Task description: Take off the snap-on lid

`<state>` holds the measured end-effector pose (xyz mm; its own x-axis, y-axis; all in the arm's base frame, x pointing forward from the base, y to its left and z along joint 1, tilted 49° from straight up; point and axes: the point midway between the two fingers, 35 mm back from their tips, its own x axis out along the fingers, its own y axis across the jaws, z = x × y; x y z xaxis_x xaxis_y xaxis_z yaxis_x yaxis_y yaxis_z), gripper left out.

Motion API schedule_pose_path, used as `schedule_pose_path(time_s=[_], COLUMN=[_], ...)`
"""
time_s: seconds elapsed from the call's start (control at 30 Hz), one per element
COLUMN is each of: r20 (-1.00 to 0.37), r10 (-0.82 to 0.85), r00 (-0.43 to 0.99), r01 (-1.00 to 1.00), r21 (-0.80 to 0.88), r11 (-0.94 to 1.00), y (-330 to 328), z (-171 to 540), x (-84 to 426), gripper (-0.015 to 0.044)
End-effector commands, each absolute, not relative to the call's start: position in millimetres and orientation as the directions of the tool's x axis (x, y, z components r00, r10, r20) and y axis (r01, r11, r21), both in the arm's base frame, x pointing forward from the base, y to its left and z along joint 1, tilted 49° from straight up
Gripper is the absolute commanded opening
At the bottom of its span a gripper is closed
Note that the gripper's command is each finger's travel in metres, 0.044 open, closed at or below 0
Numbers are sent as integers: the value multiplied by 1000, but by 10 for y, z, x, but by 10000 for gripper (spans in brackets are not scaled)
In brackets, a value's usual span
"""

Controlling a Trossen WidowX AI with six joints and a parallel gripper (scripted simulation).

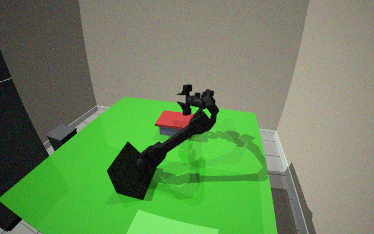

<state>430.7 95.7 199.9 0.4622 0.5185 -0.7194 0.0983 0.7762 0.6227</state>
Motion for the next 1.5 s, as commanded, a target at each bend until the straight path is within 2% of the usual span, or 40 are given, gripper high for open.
schedule_pose_path(time_s=[0.0,0.1,0.23,0.37,0.43,0.57,0.63,1.1,1.3,1.47], r20=[-821,-833,-792,-656,-629,-445,-410,-411,-411,-407], r10=[270,168,-55,-251,-275,-386,-401,-401,-401,-401], r00=[502,528,607,712,727,808,820,819,819,821], r01=[313,385,515,591,596,582,571,572,572,570], r21=[464,411,340,366,381,500,526,526,526,526], r11=[829,826,787,719,707,641,631,630,629,631], y=[1156,1183,1165,1057,1035,894,869,855,430,375], z=[1729,1645,1524,1500,1507,1577,1593,1579,1201,1161], x=[3898,3735,3359,2974,2923,2628,2577,2581,2639,2638], gripper=[235,235,235,235,235,235,235,235,235,235])
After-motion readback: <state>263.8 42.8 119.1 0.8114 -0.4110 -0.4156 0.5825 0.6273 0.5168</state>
